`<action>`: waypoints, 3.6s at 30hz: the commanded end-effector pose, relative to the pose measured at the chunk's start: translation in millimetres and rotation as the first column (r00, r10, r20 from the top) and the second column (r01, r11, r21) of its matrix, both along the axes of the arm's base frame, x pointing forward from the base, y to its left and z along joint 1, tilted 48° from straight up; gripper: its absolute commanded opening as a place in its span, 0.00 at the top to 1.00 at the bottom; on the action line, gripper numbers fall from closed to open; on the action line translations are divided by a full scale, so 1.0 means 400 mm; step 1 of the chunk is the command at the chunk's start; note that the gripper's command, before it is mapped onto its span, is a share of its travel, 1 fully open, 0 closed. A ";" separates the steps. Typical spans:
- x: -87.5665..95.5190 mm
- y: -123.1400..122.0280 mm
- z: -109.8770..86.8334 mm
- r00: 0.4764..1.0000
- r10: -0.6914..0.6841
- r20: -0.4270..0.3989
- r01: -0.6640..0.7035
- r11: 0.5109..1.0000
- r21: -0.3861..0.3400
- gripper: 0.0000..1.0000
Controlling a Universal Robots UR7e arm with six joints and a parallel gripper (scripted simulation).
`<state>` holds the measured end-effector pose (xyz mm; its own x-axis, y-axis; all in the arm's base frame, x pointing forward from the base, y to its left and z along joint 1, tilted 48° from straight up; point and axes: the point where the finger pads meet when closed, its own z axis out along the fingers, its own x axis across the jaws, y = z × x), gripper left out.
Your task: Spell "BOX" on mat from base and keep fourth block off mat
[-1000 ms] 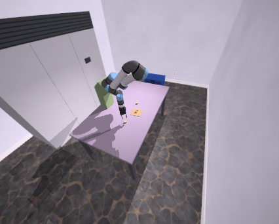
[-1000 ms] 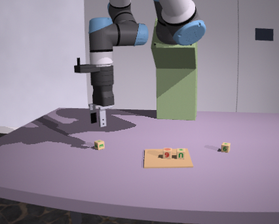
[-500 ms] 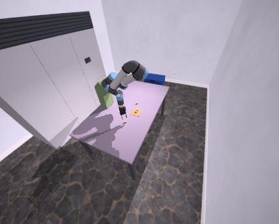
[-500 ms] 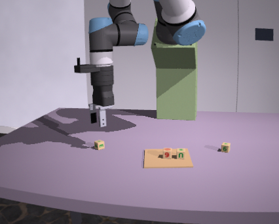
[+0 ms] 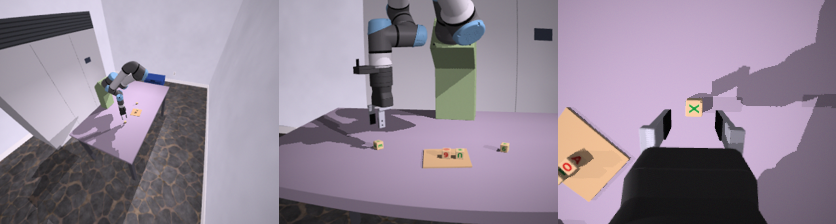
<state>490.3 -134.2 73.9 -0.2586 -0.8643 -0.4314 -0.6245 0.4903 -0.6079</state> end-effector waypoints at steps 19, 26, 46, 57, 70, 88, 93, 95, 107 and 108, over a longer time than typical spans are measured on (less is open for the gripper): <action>0.049 0.006 -0.044 1.000 0.000 0.000 0.000 1.000 0.000 0.00; 0.063 0.008 -0.056 1.000 0.000 0.000 0.000 1.000 0.000 0.00; 0.087 0.012 -0.079 1.000 0.000 0.000 0.000 1.000 0.000 0.00; 0.087 0.012 -0.079 1.000 0.000 0.000 0.000 1.000 0.000 0.00; 0.087 0.012 -0.079 1.000 0.000 0.000 0.000 1.000 0.000 0.00; 0.089 0.012 -0.081 1.000 0.000 0.000 0.000 1.000 0.000 0.00; 0.094 0.013 -0.085 1.000 0.000 0.000 0.000 1.000 0.000 0.00; 0.099 0.013 -0.090 1.000 0.000 0.000 0.000 1.000 0.000 0.00; 0.137 0.019 -0.123 1.000 0.000 0.000 0.000 1.000 0.000 0.00; 0.137 0.019 -0.123 1.000 0.000 0.000 0.000 1.000 0.000 0.00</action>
<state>543.0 -126.8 25.9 -0.2586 -0.8643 -0.4315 -0.6249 0.4903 -0.6075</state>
